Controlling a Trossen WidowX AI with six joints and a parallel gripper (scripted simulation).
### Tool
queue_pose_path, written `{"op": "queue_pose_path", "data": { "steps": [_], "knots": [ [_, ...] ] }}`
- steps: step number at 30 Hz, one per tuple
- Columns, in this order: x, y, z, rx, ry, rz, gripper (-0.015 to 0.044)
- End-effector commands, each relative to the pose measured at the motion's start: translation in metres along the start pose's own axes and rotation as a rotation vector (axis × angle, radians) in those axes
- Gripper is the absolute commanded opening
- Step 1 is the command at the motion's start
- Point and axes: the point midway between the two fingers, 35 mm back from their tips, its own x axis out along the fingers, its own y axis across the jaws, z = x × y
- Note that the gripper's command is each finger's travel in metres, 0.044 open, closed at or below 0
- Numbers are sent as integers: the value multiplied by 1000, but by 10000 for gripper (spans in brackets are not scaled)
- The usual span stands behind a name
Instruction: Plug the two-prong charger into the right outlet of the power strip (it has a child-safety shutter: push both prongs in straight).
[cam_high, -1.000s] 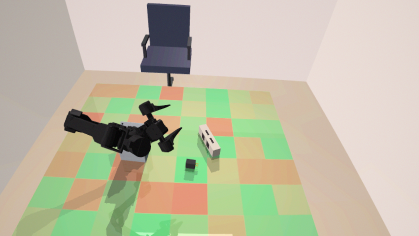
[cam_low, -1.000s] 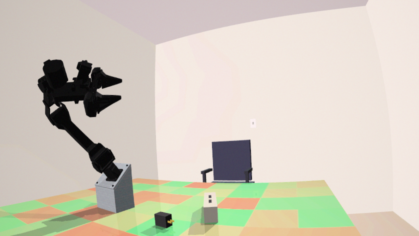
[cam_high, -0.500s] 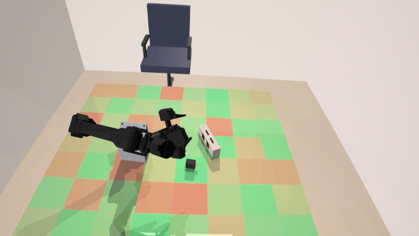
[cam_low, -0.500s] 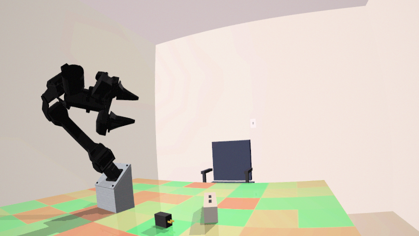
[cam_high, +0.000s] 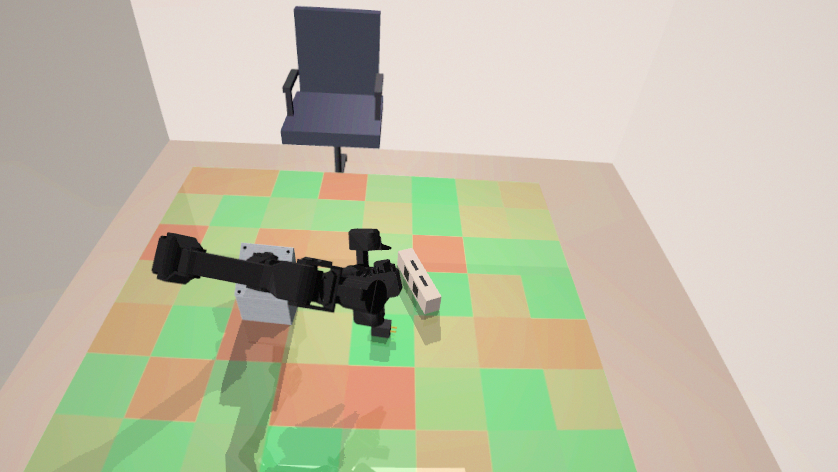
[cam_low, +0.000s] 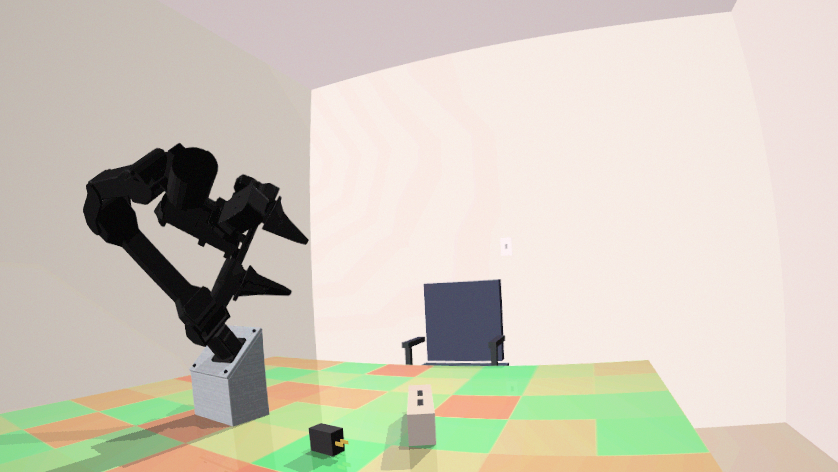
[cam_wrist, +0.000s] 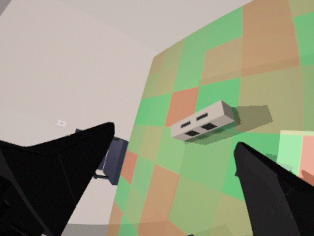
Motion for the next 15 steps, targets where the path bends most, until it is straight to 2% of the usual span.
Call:
{"op": "queue_pose_path", "data": {
  "steps": [1, 15],
  "knots": [
    [19, -11, -6, 28, 65, -58, 440],
    [66, -44, -26, 83, 238, -262, 440]
  ]
}}
